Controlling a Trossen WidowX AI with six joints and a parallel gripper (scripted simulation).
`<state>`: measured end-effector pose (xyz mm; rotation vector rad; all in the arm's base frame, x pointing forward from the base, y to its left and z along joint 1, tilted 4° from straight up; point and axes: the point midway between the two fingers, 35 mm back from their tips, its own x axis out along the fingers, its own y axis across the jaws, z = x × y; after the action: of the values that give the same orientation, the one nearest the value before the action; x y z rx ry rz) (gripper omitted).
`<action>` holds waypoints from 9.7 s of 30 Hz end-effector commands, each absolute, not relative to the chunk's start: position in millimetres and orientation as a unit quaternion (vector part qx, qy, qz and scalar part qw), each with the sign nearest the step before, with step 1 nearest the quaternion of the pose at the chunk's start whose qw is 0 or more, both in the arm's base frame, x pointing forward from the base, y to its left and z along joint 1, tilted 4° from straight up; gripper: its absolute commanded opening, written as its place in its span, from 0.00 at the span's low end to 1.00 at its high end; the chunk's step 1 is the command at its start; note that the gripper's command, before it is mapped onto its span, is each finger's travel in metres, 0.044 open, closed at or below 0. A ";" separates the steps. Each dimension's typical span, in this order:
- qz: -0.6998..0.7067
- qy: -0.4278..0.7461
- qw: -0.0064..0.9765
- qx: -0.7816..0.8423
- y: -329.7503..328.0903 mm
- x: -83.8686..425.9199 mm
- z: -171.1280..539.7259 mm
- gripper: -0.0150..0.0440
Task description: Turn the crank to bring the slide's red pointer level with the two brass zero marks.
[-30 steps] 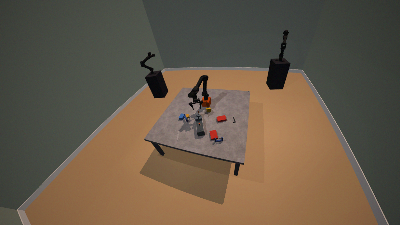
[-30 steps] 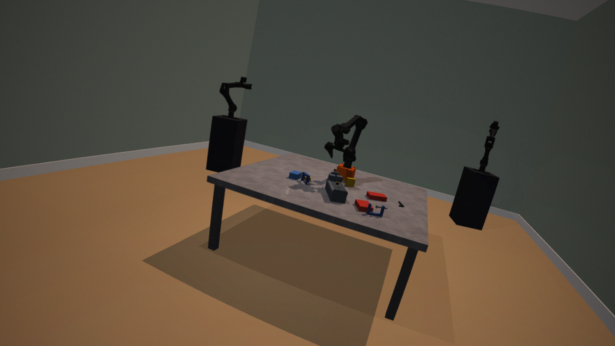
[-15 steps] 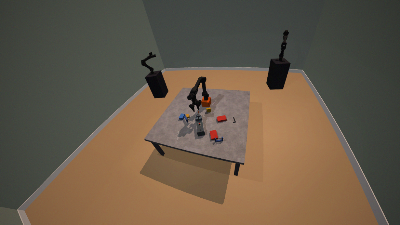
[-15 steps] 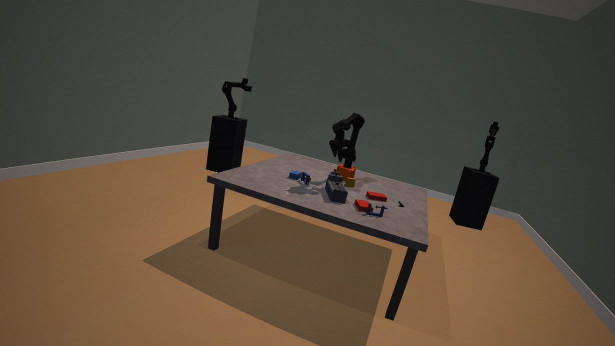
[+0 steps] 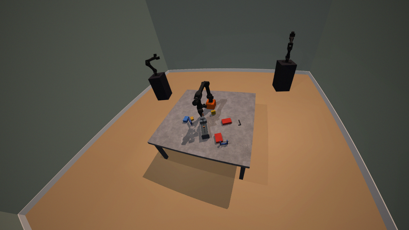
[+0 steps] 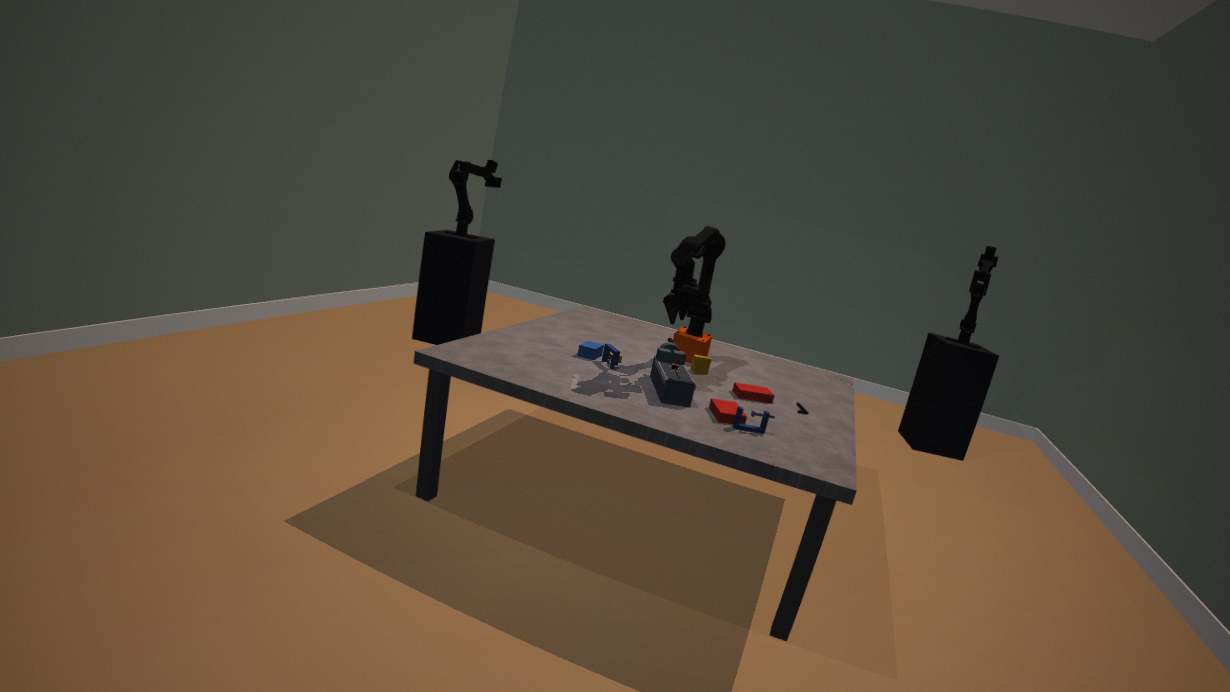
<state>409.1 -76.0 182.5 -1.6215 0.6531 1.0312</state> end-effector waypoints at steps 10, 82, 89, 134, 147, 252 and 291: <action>0.530 0.178 0.278 -0.781 -61.2 437.5 182.9 1.00; 0.271 0.343 0.794 -0.422 -84.8 363.9 173.8 1.00; 0.205 0.349 0.869 -0.285 -85.7 342.7 166.5 1.00; 0.108 0.335 0.935 -0.039 -82.0 315.6 82.1 1.00; 0.108 0.336 0.935 -0.038 -81.1 316.8 61.1 1.00; 0.108 0.336 0.935 -0.041 -110.0 323.7 41.4 0.25; 0.109 0.334 0.935 -0.038 -118.0 326.9 24.9 0.25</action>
<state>326.9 -118.0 24.9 -0.0774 0.6837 0.2220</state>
